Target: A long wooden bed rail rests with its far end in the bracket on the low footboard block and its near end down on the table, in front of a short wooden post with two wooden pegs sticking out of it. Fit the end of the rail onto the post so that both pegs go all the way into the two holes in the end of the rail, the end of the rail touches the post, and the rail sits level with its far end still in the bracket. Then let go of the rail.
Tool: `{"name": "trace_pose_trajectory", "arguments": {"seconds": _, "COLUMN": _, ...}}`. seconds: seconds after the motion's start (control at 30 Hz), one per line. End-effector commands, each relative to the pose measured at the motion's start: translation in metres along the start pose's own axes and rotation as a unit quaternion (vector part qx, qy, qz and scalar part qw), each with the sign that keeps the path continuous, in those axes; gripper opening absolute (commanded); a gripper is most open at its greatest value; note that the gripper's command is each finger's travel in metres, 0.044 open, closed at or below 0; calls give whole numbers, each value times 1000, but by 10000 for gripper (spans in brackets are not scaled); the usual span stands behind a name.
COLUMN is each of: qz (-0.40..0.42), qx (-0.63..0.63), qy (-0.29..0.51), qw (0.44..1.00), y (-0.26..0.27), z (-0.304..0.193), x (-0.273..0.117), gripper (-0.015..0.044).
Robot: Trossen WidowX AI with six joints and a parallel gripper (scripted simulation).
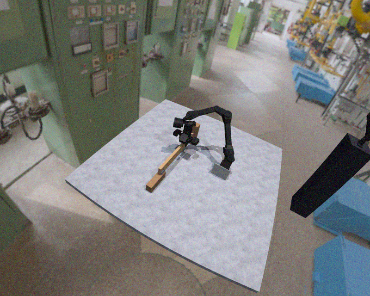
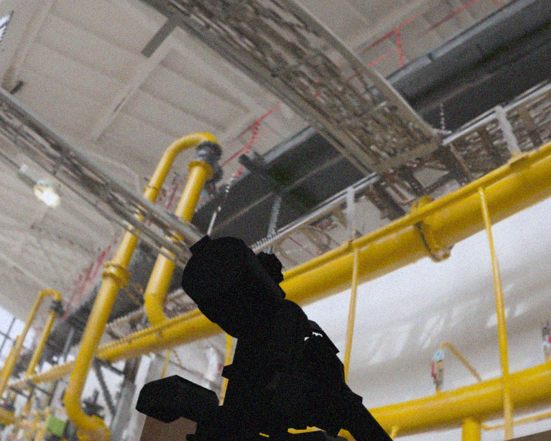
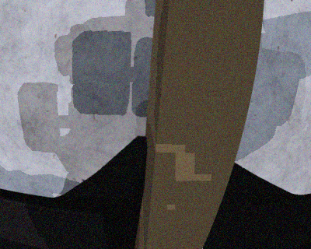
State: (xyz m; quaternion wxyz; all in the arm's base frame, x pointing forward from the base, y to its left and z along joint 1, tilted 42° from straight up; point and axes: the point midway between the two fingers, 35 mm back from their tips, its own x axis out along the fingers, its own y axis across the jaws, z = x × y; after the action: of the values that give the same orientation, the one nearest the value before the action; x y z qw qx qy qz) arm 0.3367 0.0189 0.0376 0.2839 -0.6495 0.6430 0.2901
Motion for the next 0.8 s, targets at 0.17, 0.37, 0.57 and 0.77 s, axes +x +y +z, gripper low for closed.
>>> {"name": "trace_pose_trajectory", "arguments": {"seconds": 0.17, "qz": -5, "qx": -1, "qy": -1, "qw": 1000, "y": -1, "z": -4, "x": -3, "gripper": 0}}
{"name": "trace_pose_trajectory", "arguments": {"seconds": 0.37, "qz": -5, "qx": -1, "qy": -1, "qw": 1000, "y": -1, "z": -6, "x": -3, "gripper": 0}}
{"name": "trace_pose_trajectory", "arguments": {"seconds": 0.57, "qz": -5, "qx": -1, "qy": -1, "qw": 1000, "y": -1, "z": -8, "x": -3, "gripper": 0}}
{"name": "trace_pose_trajectory", "arguments": {"seconds": 0.77, "qz": -5, "qx": -1, "qy": -1, "qw": 1000, "y": -1, "z": -10, "x": -3, "gripper": 0}}
